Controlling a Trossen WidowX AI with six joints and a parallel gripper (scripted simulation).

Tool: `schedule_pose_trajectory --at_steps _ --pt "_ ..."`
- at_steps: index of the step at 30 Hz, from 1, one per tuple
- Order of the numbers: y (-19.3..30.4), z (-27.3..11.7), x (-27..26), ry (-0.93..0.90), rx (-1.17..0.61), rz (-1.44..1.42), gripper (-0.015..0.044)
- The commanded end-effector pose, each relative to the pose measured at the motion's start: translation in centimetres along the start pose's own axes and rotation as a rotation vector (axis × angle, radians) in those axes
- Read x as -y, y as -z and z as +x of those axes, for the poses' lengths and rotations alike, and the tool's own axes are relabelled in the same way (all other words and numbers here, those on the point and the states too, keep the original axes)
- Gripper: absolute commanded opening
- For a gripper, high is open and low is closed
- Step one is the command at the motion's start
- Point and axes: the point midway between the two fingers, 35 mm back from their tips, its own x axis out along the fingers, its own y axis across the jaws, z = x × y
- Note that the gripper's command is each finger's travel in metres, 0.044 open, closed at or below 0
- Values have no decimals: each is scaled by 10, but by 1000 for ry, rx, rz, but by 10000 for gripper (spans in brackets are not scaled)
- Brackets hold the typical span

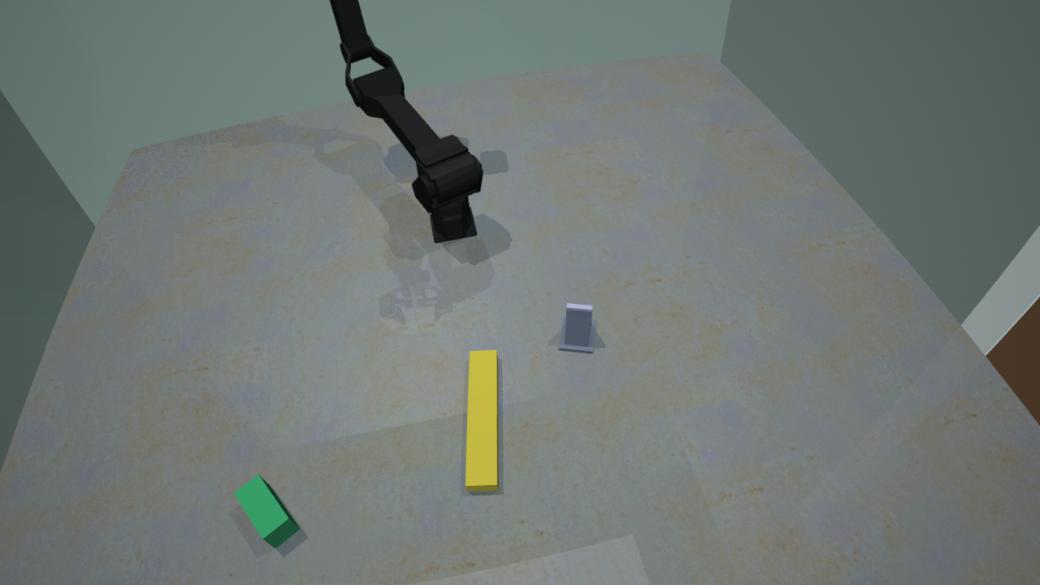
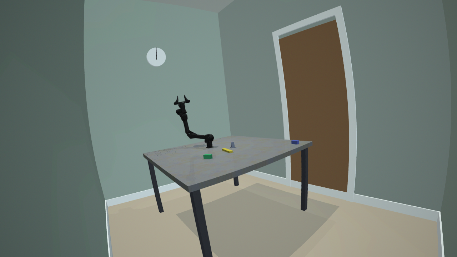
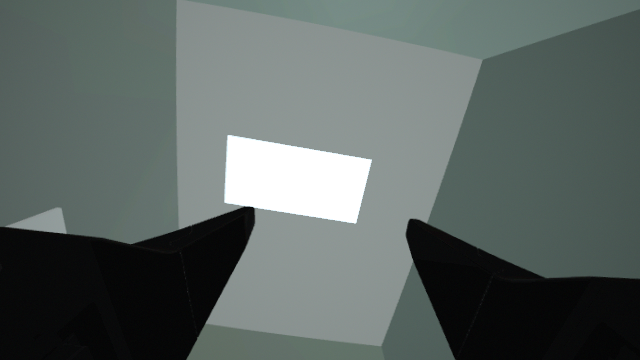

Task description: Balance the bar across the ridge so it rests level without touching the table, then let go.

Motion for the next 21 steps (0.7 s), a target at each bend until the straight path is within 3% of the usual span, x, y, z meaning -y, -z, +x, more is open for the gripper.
schedule_pose_trajectory --at_steps 1,4,21 --pt "2 1 -1 -2 -4 0 374" --pt "24 13 -16 -31 -64 3 315" --pt "192 53 -104 -174 -501 28 315"
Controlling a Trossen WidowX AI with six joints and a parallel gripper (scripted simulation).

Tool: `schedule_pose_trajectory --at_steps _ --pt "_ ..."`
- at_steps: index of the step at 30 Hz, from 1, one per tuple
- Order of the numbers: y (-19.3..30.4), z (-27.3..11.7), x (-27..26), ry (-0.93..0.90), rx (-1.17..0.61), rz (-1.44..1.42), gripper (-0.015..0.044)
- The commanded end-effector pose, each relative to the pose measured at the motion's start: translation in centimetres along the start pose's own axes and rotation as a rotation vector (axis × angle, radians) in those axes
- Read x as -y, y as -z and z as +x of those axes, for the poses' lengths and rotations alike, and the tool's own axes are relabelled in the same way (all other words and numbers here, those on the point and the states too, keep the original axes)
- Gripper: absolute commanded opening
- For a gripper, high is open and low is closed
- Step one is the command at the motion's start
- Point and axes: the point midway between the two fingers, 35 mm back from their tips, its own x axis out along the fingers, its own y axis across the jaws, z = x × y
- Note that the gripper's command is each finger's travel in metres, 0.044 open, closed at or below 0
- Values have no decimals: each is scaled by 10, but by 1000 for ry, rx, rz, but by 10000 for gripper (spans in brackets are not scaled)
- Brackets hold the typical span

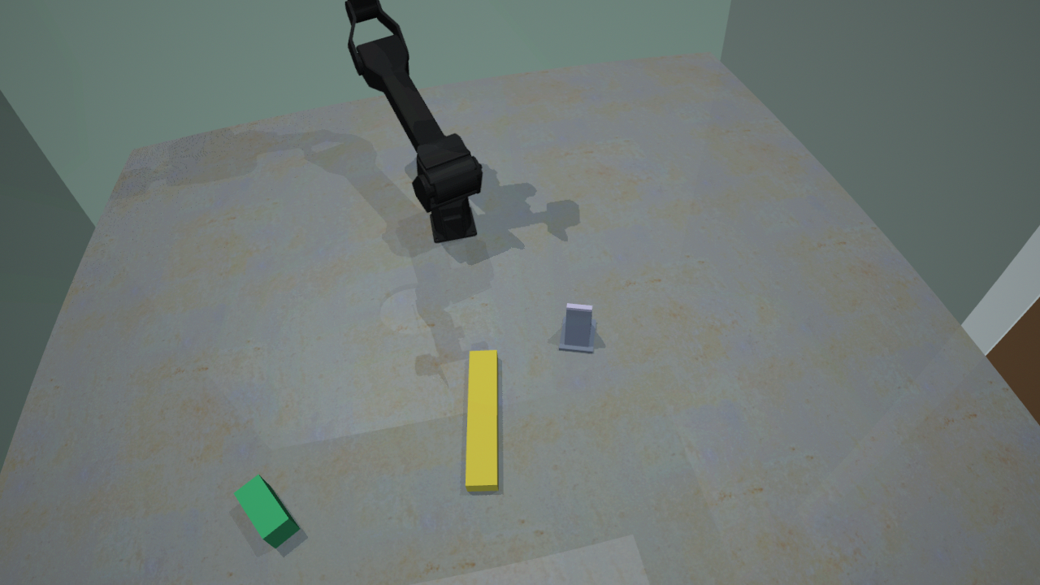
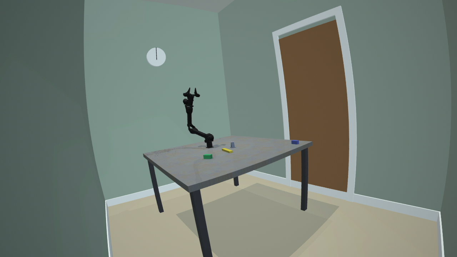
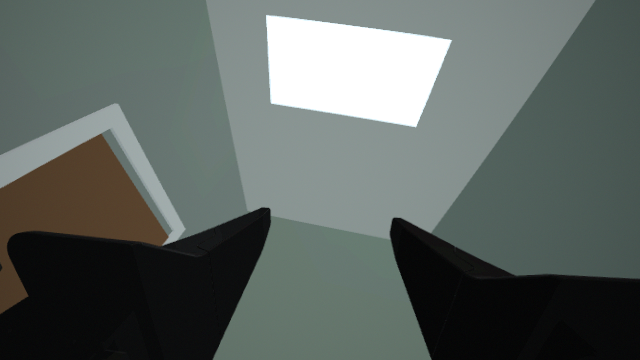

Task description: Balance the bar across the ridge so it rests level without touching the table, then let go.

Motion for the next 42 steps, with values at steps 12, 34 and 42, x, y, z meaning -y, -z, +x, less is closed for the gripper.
schedule_pose_trajectory --at_steps 12,34,42 --pt "148 55 -55 -96 -417 -50 315" --pt "366 48 -108 -185 -1036 23 315" --pt "434 21 -119 -184 -1262 55 315"
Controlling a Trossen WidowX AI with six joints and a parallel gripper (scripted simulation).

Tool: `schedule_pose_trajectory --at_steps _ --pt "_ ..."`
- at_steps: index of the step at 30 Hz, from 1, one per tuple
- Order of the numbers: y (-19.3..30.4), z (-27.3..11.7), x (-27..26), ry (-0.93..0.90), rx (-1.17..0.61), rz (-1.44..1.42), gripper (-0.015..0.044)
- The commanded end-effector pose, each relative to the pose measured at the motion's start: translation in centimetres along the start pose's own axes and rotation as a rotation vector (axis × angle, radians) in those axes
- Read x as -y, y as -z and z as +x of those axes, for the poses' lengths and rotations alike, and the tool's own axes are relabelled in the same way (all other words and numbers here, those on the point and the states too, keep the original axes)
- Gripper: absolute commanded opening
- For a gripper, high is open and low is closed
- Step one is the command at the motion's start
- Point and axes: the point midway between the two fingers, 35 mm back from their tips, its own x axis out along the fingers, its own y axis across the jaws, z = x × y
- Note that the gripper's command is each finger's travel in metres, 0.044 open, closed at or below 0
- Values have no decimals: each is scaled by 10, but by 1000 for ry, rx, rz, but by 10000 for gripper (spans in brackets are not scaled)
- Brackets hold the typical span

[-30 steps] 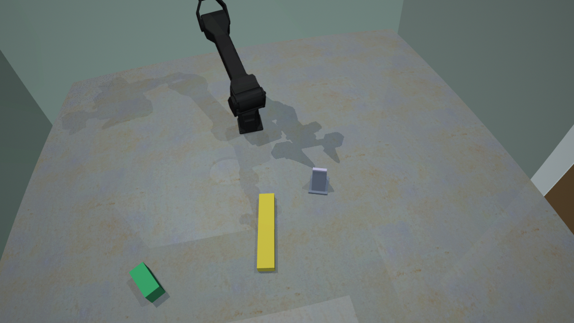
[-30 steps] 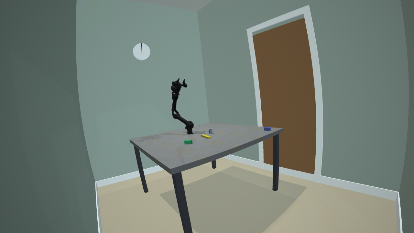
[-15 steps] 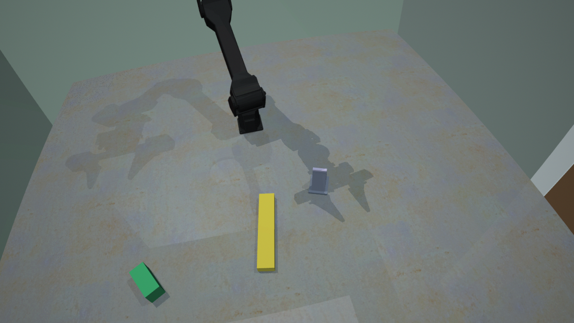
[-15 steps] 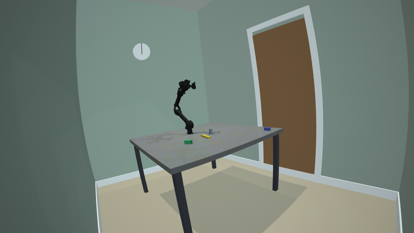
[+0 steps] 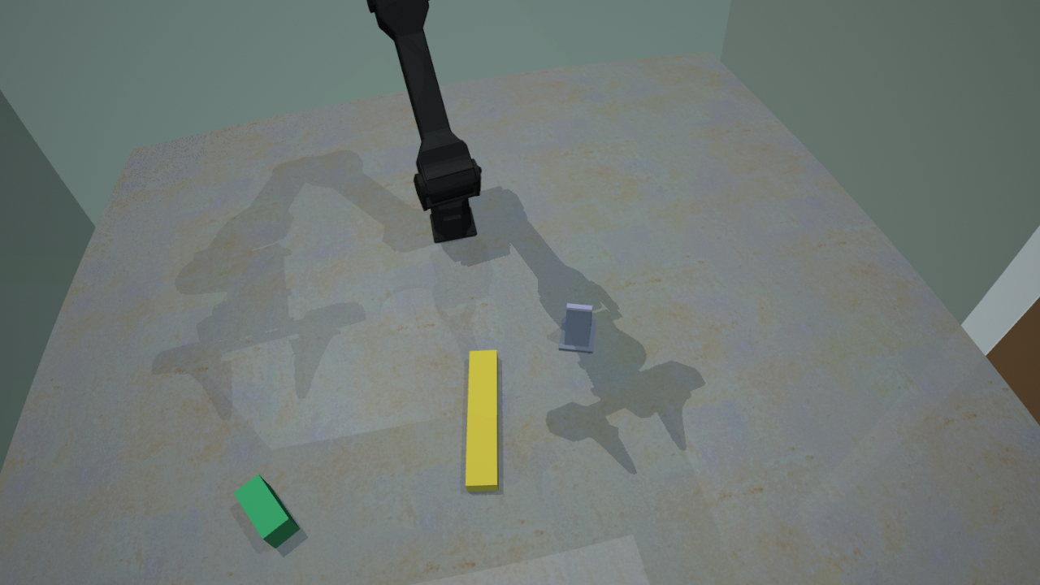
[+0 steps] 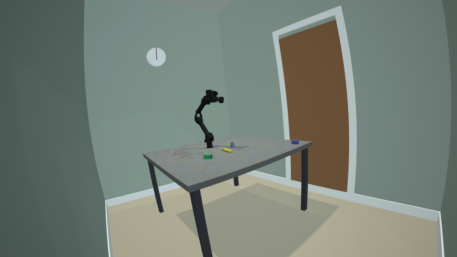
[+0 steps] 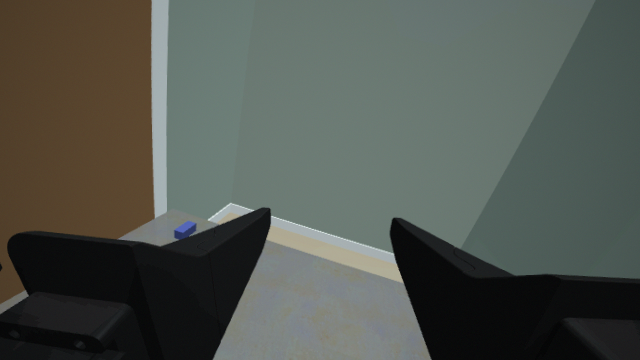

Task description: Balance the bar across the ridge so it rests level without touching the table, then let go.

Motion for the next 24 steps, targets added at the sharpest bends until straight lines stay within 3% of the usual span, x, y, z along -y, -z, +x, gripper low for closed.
schedule_pose_trajectory --at_steps 1,12,24 --pt "33 32 -4 -15 -137 32 315" --pt "113 81 -10 -22 -445 104 315" --pt "205 108 -14 -8 -784 190 315"
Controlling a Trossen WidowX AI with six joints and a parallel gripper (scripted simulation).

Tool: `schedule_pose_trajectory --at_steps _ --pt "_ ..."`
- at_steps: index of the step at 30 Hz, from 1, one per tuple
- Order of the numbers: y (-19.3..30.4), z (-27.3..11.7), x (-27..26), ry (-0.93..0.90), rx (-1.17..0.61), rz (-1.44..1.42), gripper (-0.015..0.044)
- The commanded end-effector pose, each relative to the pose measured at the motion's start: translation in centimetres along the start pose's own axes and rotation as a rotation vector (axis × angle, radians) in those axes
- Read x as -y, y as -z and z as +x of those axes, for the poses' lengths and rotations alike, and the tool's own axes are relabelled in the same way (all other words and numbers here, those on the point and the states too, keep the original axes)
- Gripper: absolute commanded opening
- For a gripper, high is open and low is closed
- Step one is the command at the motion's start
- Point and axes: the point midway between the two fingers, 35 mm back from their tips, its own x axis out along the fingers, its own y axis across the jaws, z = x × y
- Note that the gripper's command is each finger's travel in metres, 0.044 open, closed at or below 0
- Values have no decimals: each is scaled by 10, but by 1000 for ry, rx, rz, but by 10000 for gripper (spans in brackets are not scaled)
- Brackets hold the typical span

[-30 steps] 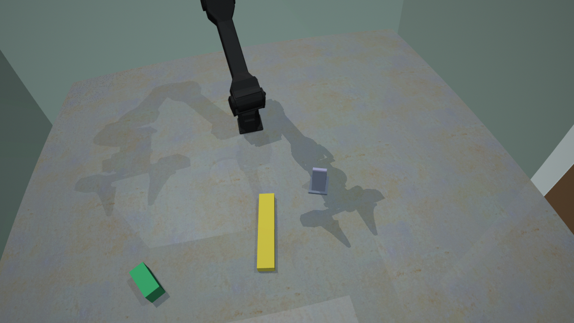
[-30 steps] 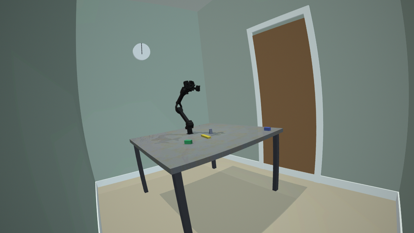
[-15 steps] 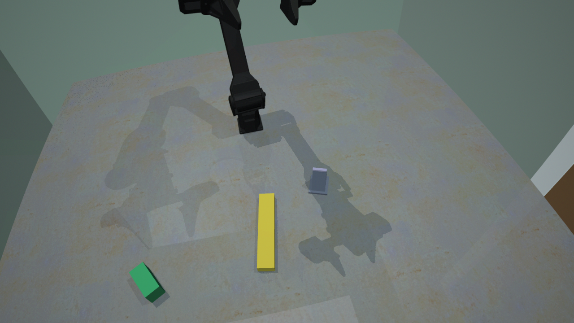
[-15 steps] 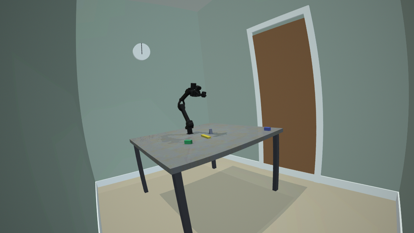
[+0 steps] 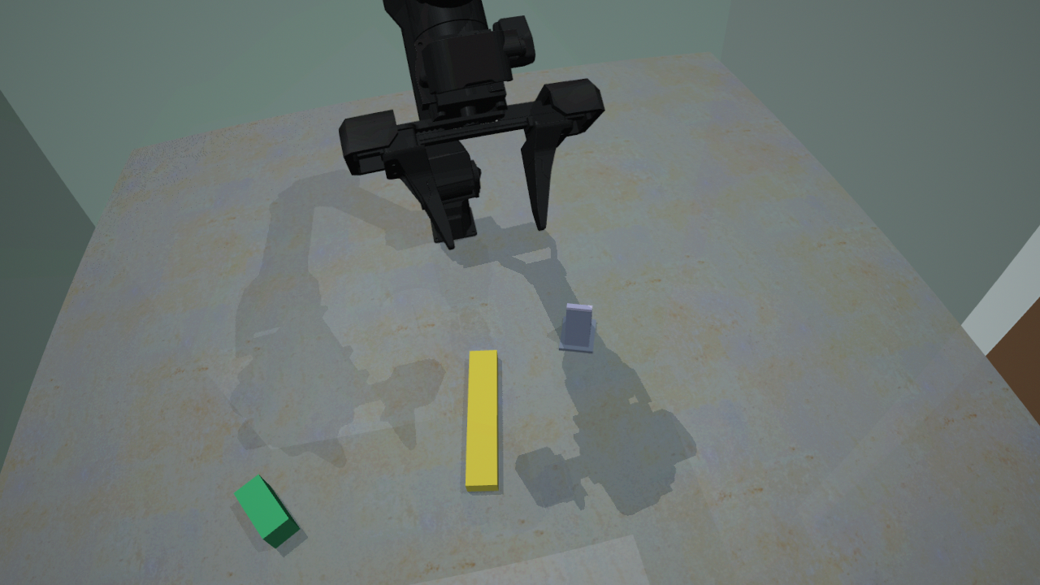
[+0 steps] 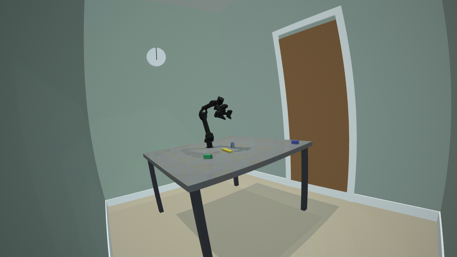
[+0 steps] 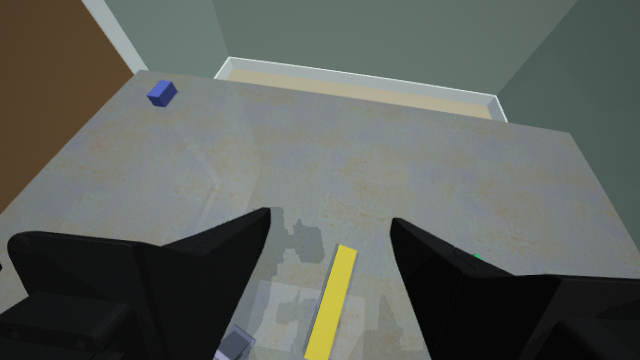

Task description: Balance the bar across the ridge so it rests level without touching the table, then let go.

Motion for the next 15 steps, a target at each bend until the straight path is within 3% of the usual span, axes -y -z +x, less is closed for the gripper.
schedule_pose_trajectory --at_steps 1,15 --pt "25 30 3 2 -139 43 315" --pt "102 88 14 39 -516 168 315"
